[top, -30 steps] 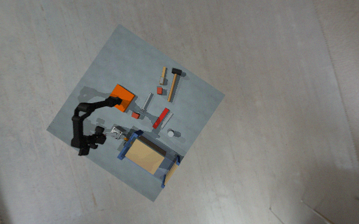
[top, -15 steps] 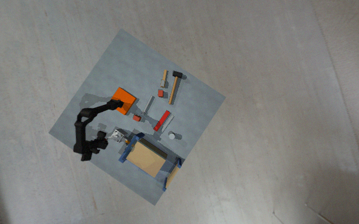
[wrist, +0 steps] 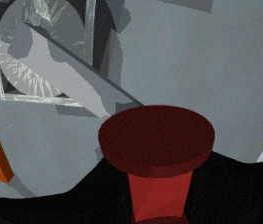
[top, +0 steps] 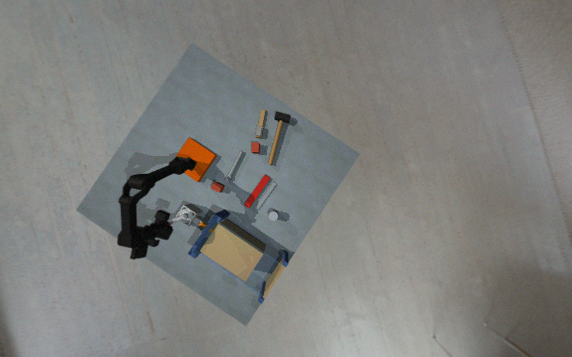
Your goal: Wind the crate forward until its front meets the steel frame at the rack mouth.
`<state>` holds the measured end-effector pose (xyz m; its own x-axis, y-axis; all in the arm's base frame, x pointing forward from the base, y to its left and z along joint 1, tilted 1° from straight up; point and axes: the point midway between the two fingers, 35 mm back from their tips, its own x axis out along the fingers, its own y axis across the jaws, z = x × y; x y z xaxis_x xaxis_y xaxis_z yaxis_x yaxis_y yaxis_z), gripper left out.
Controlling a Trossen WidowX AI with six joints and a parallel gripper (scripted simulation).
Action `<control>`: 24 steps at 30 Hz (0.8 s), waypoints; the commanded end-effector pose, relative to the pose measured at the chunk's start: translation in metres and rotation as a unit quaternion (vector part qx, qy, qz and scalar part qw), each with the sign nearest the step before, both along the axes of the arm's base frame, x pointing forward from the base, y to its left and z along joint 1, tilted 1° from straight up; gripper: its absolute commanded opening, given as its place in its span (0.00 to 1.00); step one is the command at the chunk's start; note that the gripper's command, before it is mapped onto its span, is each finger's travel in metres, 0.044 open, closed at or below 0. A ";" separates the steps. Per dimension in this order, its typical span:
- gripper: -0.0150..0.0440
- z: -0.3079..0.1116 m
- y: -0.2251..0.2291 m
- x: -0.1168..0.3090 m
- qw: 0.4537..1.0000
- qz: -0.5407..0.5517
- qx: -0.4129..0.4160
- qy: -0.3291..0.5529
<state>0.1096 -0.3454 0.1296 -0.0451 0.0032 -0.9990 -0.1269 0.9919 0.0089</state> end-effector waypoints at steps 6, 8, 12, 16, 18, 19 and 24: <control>0.25 0.003 -0.012 0.031 1.000 0.012 -0.019 -0.020; 0.25 0.003 -0.013 0.034 1.000 0.012 -0.019 -0.020; 0.25 0.003 -0.014 0.040 1.000 0.012 -0.020 -0.021; 0.25 0.003 -0.015 0.045 1.000 0.012 -0.020 -0.021; 0.25 0.004 -0.015 0.048 1.000 0.012 -0.020 -0.021; 0.25 0.004 -0.015 0.050 1.000 0.012 -0.020 -0.021; 0.25 0.004 -0.016 0.057 1.000 0.012 -0.020 -0.021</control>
